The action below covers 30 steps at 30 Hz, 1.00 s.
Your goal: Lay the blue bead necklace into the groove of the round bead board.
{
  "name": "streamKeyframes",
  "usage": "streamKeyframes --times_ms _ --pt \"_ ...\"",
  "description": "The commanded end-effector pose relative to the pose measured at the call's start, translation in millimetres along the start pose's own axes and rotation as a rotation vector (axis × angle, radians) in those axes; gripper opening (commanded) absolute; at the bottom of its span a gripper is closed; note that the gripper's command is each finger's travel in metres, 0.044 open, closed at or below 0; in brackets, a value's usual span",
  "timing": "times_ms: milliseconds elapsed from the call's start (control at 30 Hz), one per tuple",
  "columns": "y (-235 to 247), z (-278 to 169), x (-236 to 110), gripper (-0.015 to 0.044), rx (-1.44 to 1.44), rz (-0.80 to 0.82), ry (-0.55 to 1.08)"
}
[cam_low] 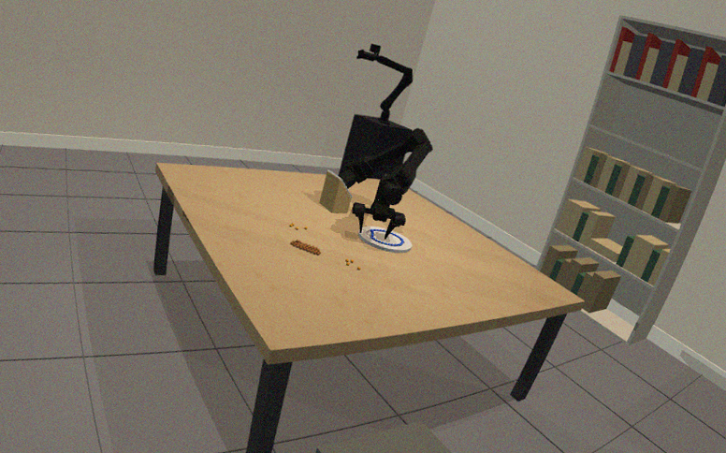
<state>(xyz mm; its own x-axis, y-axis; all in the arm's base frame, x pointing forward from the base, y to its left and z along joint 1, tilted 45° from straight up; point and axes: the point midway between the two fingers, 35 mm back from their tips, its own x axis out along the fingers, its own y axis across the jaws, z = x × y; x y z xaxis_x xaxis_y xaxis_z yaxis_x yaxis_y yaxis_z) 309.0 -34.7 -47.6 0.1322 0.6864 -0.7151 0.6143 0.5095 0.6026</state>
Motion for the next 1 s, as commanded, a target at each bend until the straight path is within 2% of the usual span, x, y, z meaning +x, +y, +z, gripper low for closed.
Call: streamKeyframes --times_ms 0,433,667,833,933,967 --pt "-0.2 0.5 -1.3 0.0440 -0.002 -0.002 -0.002" --pt "-0.2 0.5 -1.3 0.0440 -0.002 -0.002 -0.002" --pt "0.4 -11.0 -32.4 0.0256 0.084 -0.003 -0.002" --pt "0.4 -11.3 -29.4 0.0125 0.087 -0.003 -0.002" --pt "0.5 -11.5 -18.7 0.0120 0.087 -0.003 -0.002" --pt "0.9 -9.0 -26.9 0.0120 0.079 -0.001 -0.008"
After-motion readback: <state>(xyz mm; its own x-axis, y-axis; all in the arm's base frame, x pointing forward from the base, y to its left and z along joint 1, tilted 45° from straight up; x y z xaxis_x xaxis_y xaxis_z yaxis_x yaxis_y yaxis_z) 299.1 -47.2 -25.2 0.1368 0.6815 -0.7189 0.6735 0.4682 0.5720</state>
